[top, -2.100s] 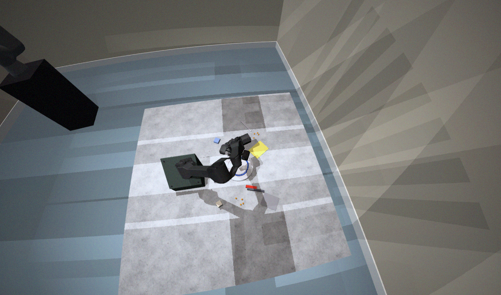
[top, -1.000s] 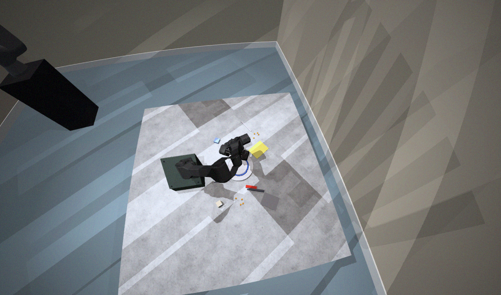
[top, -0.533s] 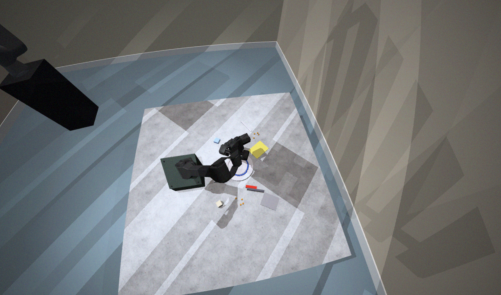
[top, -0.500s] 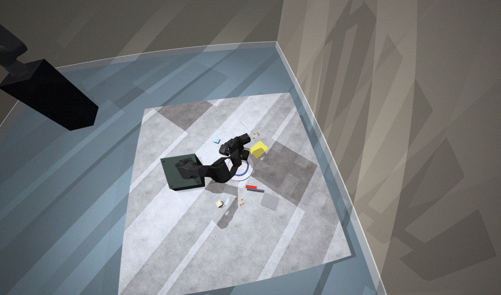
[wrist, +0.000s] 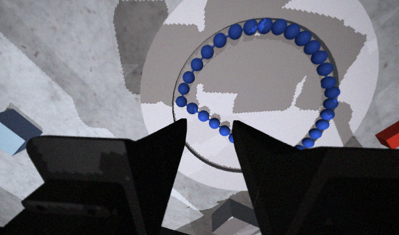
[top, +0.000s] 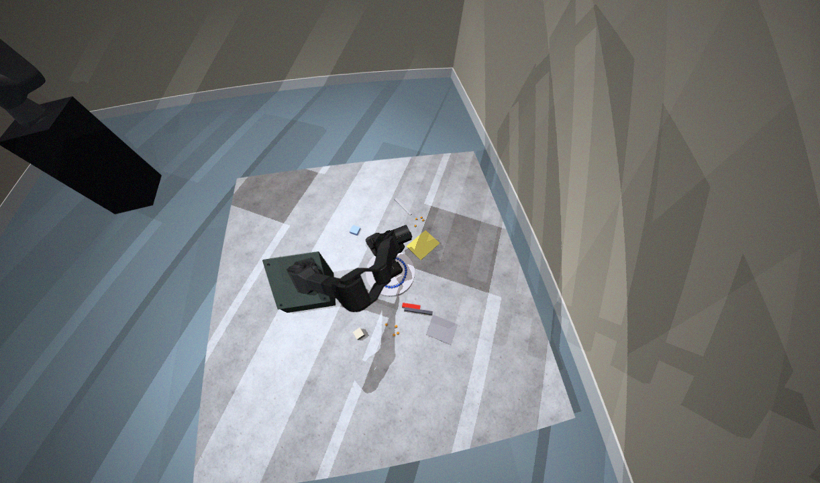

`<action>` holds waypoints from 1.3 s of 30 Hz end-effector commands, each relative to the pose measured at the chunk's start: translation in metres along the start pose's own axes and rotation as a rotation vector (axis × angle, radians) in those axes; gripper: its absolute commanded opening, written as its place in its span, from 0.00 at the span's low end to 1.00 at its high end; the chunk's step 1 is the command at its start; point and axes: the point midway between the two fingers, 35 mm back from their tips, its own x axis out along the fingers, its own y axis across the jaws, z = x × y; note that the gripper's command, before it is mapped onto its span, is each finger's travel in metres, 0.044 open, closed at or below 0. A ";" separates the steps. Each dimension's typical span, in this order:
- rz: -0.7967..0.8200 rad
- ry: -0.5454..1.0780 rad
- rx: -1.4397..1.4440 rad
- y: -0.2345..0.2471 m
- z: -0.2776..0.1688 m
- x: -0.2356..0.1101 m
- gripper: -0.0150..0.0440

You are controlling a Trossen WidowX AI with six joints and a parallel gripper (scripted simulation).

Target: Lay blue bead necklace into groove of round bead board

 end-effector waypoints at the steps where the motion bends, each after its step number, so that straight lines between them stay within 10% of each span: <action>1: -0.004 -0.004 0.627 -0.025 -0.015 -0.010 0.46; 14: -0.007 -0.008 1.849 -0.061 -0.048 -0.022 0.46; 39: 0.004 -0.013 1.892 -0.063 -0.047 -0.015 0.46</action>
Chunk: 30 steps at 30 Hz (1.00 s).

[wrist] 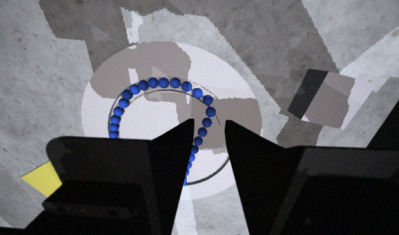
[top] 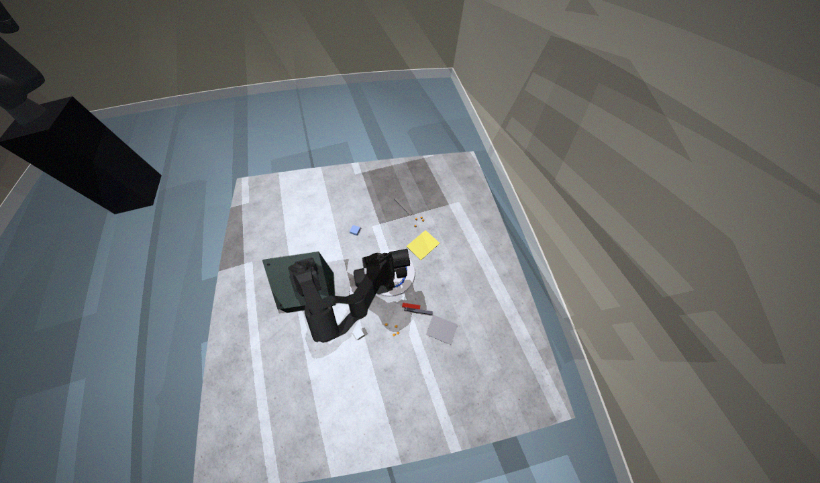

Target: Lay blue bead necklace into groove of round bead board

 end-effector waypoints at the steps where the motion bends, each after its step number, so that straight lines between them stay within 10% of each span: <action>1: 0.004 0.000 0.000 0.001 0.000 -0.001 0.46; 26: -0.006 -0.006 -0.007 -0.002 0.000 0.031 0.46; 30: -0.001 -0.003 0.001 -0.001 0.000 0.029 0.28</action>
